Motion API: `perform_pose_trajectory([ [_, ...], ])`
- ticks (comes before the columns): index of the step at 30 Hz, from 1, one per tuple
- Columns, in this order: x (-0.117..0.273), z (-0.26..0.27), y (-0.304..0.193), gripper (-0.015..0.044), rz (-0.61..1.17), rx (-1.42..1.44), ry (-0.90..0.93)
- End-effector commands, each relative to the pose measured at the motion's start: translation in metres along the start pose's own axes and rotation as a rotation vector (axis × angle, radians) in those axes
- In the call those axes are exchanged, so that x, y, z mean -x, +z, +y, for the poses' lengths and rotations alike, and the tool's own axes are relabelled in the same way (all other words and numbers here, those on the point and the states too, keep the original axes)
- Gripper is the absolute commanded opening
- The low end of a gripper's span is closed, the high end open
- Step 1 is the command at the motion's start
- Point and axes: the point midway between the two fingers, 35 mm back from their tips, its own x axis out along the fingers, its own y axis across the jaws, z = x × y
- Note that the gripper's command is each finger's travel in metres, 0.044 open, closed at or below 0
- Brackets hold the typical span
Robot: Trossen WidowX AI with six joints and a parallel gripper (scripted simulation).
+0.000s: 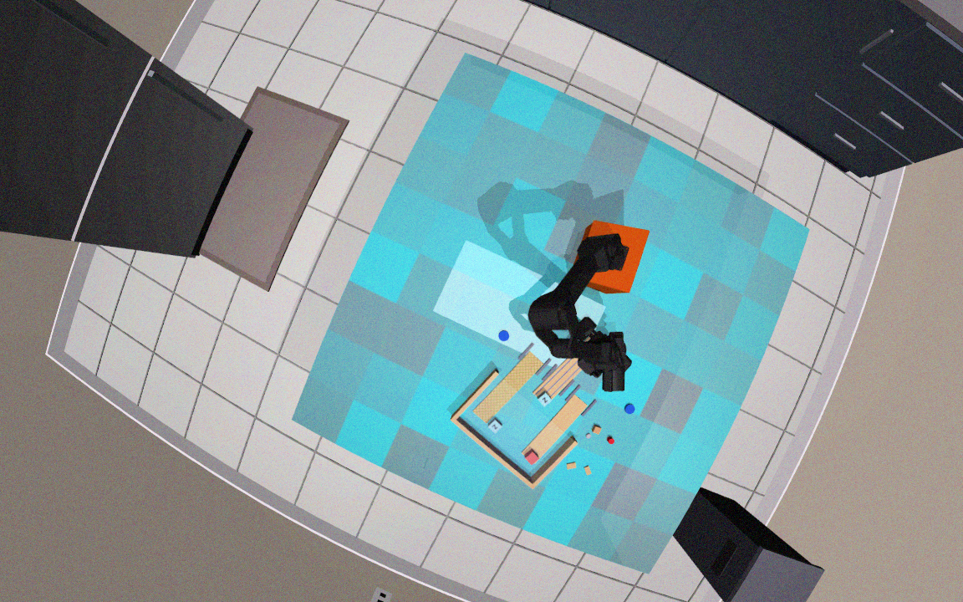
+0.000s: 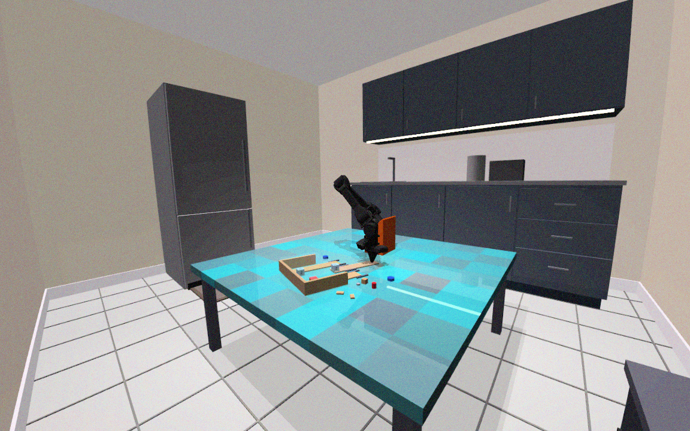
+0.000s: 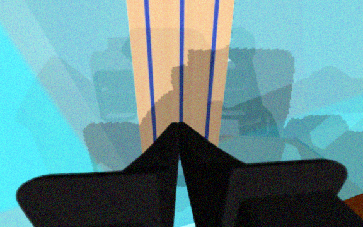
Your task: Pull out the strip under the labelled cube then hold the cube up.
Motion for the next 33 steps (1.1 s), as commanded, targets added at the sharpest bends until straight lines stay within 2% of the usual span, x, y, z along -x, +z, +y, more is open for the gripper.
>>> perform_pose_trajectory([
  [1, -0.0053, -0.0065, -0.0171, 0.0000, 0.035, 0.014, -0.014],
  [33, -0.0052, -0.0066, -0.0219, 0.0000, 0.035, 0.014, -0.014],
])
